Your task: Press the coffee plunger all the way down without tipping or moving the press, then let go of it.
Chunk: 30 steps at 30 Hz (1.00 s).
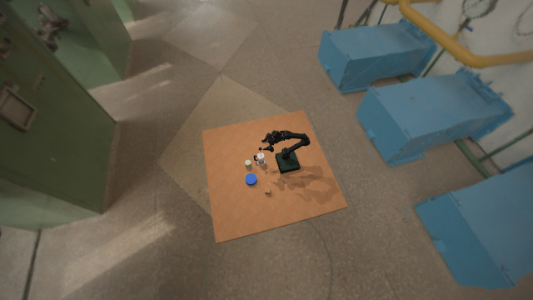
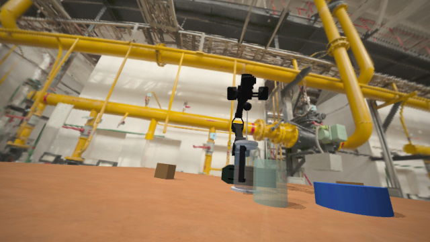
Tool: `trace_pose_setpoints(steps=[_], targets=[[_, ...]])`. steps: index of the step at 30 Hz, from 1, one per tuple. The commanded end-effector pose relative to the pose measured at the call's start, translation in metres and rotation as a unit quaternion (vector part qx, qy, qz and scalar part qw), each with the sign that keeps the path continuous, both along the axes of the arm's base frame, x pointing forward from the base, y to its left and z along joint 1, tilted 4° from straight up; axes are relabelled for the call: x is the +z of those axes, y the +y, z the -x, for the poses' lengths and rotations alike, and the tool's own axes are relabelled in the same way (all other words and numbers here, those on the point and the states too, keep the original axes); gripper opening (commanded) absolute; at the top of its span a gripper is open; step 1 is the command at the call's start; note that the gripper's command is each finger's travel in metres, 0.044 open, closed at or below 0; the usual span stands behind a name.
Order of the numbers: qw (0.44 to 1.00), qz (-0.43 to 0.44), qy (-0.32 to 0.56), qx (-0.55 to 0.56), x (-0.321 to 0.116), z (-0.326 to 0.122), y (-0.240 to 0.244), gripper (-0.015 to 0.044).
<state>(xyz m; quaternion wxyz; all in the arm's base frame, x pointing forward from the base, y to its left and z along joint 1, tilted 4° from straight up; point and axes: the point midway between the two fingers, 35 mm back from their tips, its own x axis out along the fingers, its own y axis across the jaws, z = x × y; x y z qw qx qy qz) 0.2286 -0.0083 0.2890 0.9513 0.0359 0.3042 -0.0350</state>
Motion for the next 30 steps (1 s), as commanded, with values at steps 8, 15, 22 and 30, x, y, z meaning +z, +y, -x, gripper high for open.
trace_pose_setpoints(steps=[8, 15, 22, 30], targets=[[0.999, 0.029, -0.015, -0.004, -0.047, 0.010, -0.011, 0.0440], [0.999, 0.029, -0.015, -0.004, -0.054, 0.008, -0.011, 0.0440], [0.999, 0.029, -0.015, -0.004, -0.059, -0.002, -0.012, 0.0440], [0.999, 0.029, -0.016, -0.004, -0.066, -0.013, -0.013, 0.0440]])
